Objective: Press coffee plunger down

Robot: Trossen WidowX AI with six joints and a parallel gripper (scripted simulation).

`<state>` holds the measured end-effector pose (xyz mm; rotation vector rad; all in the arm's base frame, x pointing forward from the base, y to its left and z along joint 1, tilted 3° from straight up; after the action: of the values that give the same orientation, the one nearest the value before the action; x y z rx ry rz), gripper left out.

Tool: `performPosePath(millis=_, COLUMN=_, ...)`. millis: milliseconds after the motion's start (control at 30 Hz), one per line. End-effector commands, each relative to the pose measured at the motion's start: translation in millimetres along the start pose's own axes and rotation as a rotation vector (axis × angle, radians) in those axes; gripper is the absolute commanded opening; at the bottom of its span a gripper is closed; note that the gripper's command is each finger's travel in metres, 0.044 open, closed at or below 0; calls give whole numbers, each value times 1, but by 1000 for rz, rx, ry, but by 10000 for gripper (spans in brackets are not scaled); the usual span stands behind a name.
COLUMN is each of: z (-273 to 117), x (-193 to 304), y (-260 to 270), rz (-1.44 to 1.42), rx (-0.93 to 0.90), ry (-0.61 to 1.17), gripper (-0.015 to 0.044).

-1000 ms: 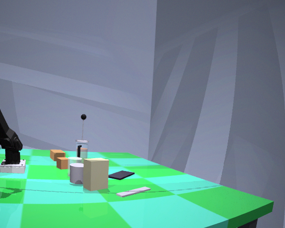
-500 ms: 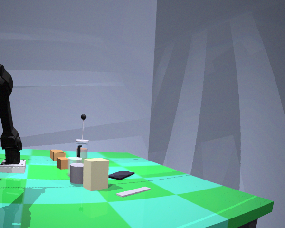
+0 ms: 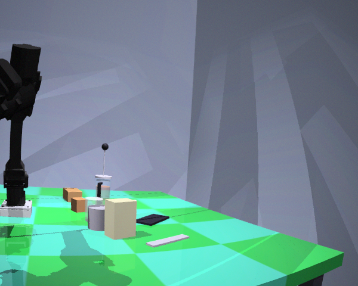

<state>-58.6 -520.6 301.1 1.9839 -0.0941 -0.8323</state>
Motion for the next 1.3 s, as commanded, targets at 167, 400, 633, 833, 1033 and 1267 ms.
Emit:
performPosePath(millis=167, z=-114, x=88, y=33, rz=-255, rx=-184, ry=294, gripper=440)
performPosePath(millis=400, z=-220, x=141, y=36, rz=-435, rx=-358, ry=510, gripper=440)
performPosePath(millis=633, z=-326, x=173, y=19, rz=-629, rx=-542, ry=727, gripper=440)
performPosePath(millis=833, z=-421, x=181, y=-10, rz=-823, rx=-752, ry=910, gripper=440)
performPosePath(millis=1033, z=-511, x=170, y=-50, rz=-1004, rx=-1002, ry=1080, gripper=440)
performPosePath(millis=1267, z=-603, x=130, y=-112, rz=-1189, rx=-1340, ry=1278, gripper=440)
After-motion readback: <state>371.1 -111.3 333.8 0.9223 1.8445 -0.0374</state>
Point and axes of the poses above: the point midway between the two fingers, 35 mm back from their tips, its own z axis out along the fingers, its own y axis across the jaws, x = y × z, the point moved 2 cm from there along -z, back along the fingers, and after that the axes turned 15 degrees about z, right-handed, at the moved point
